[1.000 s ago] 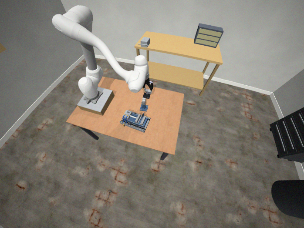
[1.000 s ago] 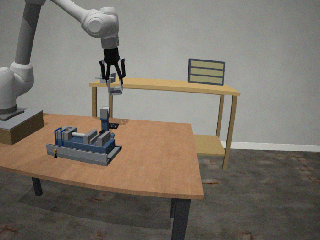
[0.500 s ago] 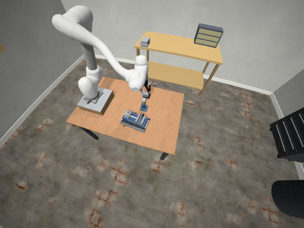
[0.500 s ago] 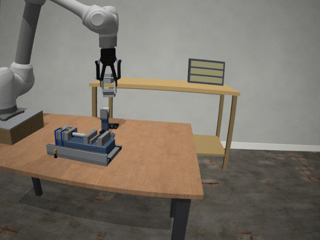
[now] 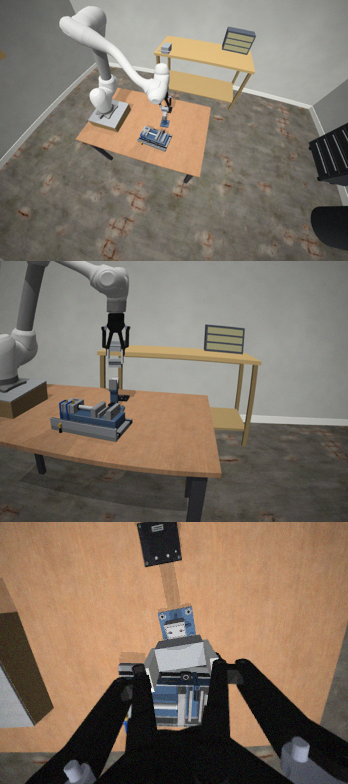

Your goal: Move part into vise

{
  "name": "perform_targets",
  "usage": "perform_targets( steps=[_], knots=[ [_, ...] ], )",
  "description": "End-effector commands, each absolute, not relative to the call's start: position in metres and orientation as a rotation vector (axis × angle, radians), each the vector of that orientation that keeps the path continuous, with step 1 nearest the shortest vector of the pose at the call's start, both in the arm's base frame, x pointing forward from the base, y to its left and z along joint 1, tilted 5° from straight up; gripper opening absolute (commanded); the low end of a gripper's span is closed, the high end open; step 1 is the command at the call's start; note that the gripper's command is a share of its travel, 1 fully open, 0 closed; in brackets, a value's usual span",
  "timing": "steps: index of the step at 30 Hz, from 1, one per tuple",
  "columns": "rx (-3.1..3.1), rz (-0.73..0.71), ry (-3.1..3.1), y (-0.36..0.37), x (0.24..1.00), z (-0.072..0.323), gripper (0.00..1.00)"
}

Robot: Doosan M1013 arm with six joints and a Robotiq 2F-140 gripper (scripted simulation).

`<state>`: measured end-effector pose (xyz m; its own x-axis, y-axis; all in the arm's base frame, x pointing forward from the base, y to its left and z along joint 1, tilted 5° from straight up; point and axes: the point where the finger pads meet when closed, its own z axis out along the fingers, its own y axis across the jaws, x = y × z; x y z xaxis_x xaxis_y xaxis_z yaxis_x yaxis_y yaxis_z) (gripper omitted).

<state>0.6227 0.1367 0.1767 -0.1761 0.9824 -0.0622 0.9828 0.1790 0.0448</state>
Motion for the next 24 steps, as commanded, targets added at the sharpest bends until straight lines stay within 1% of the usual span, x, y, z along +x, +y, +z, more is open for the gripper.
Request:
perform_targets(
  steps=[1,24],
  knots=[
    [1.957,-0.026,2.361,0.1321,0.6194,0.1766,0.0],
    [1.953,-0.033,2.362,0.1303,0.6187,0.1766,0.0]
  ],
)
